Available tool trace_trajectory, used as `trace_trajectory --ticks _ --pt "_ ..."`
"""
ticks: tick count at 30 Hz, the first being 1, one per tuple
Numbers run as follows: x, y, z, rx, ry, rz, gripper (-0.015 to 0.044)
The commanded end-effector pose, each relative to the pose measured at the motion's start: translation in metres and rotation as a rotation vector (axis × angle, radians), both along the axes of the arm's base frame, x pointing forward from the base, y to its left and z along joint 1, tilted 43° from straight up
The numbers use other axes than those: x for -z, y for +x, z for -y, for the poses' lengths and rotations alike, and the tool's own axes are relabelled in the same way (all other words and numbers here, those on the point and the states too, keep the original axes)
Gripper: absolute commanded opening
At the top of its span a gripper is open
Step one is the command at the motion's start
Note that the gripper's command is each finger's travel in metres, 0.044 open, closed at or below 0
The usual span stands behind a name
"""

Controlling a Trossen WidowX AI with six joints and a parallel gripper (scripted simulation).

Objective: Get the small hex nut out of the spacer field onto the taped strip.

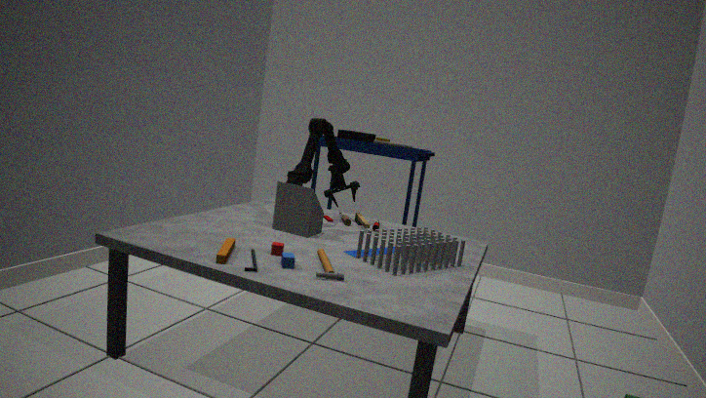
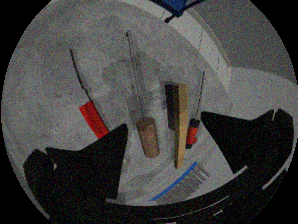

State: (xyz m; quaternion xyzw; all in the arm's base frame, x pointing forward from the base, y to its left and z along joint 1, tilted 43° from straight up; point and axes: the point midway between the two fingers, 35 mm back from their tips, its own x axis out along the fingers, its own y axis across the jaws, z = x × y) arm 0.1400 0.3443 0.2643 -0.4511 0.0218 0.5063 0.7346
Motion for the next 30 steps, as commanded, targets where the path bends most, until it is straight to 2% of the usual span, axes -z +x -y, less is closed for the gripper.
trace_trajectory --ticks 1,4,11,17,30 --pt "0.0003 0.0007 -0.0013 -0.031 -0.021 -0.02 0.044" --pt "-0.0001 0.0036 -0.0033 -0.104 -0.073 -0.105 0.044" --pt "-0.0002 0.0037 -0.0034 -0.11 -0.076 -0.112 0.044" --pt "-0.0002 0.0037 -0.0034 -0.11 -0.076 -0.112 0.0282" --pt "0.0024 0.0046 -0.0064 -0.11 -0.076 -0.112 0.028"
